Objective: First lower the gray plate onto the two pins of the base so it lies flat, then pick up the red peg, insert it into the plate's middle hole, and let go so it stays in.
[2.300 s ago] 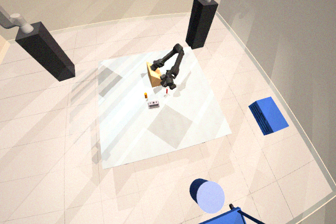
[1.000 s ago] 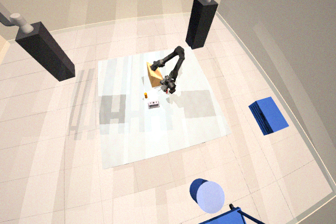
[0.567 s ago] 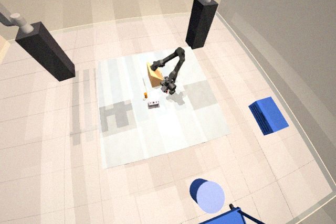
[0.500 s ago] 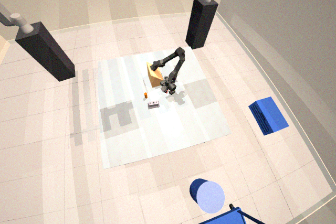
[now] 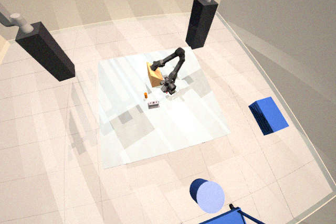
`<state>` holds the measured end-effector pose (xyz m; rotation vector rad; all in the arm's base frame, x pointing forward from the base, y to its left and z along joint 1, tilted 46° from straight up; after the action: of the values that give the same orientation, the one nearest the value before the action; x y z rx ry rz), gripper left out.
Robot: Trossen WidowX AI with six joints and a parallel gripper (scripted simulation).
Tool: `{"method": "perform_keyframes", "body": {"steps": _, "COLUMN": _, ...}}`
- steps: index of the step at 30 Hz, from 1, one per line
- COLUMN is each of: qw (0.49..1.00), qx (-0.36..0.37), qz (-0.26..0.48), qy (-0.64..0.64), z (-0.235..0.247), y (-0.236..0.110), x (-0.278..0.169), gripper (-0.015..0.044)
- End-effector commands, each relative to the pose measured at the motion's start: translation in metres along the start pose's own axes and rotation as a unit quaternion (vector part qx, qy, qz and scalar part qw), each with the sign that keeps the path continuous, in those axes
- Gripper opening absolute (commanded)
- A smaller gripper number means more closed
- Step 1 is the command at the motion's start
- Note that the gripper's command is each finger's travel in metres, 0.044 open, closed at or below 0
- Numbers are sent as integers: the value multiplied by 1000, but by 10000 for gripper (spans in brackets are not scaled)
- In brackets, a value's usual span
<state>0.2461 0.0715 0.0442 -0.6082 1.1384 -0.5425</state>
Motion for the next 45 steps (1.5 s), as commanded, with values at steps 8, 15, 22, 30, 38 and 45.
{"method": "perform_keyframes", "body": {"steps": 8, "qw": 1000, "qx": -1, "qz": -2, "qy": 3, "z": -1, "y": 0, "x": 1, "gripper": 0}}
{"method": "perform_keyframes", "body": {"steps": 15, "qw": 1000, "qx": -2, "qz": -5, "qy": 3, "z": 1, "y": -14, "x": 3, "gripper": 0}}
{"method": "perform_keyframes", "body": {"steps": 22, "qw": 1000, "qx": -4, "qz": -8, "qy": 3, "z": 3, "y": -35, "x": 7, "gripper": 0}}
{"method": "perform_keyframes", "body": {"steps": 30, "qw": 1000, "qx": -4, "qz": -10, "qy": 3, "z": 4, "y": -59, "x": 10, "gripper": 0}}
{"method": "perform_keyframes", "body": {"steps": 38, "qw": 1000, "qx": -6, "qz": -6, "qy": 8, "z": 1, "y": -71, "x": 12, "gripper": 0}}
{"method": "perform_keyframes", "body": {"steps": 45, "qw": 1000, "qx": -6, "qz": -8, "qy": 8, "z": 10, "y": -73, "x": 27, "gripper": 0}}
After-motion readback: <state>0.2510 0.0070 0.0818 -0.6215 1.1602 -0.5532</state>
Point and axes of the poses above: the point midway between the two fingers, 35 mm back from their tips, its own y axis out along the fingers, its own z axis across the jaws, x = y × z, the point moved 7 cm from there along -y, back along the fingers
